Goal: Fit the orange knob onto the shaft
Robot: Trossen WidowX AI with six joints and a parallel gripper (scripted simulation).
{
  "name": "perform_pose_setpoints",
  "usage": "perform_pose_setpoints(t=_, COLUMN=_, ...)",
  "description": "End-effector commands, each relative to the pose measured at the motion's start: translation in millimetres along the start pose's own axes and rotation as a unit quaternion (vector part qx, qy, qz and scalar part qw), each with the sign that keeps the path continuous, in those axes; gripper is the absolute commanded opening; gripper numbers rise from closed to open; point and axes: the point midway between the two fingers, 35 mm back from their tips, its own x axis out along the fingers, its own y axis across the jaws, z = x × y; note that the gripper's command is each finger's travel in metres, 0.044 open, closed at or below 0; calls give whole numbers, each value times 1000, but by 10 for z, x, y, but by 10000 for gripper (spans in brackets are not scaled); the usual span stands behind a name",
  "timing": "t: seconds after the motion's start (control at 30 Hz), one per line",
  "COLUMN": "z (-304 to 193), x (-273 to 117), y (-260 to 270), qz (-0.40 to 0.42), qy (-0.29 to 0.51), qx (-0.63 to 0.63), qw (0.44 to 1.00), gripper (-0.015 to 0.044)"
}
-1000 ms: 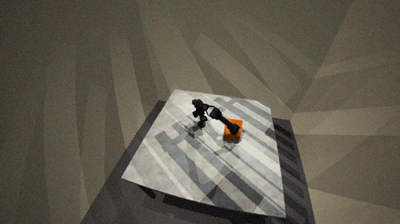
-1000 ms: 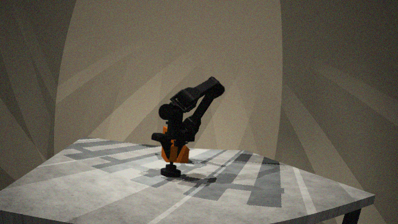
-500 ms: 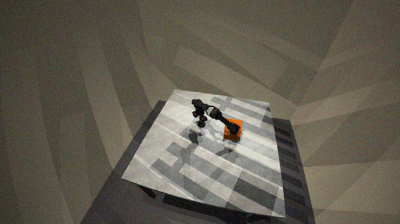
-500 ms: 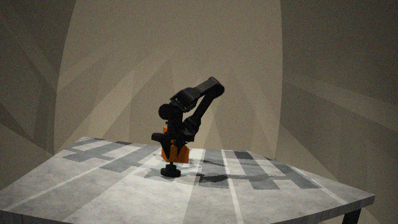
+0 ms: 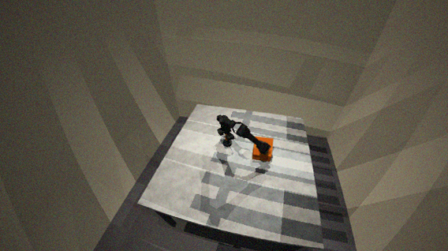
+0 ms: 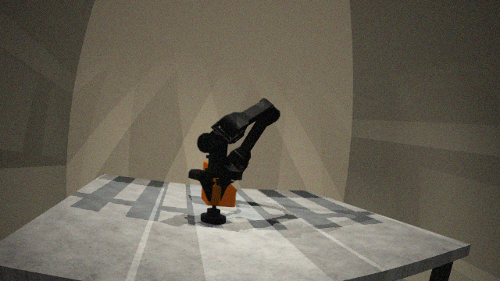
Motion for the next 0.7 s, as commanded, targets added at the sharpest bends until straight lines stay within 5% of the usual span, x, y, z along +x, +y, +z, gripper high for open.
perform_pose_setpoints(t=0.0, z=9, x=-19, y=26, qz=0, qy=-2, qx=-3, qw=1000, gripper=0)
perform_pose_setpoints(t=0.67, z=36, x=-18, y=-14, qz=0, qy=-2, qx=-4, qw=1000, gripper=0)
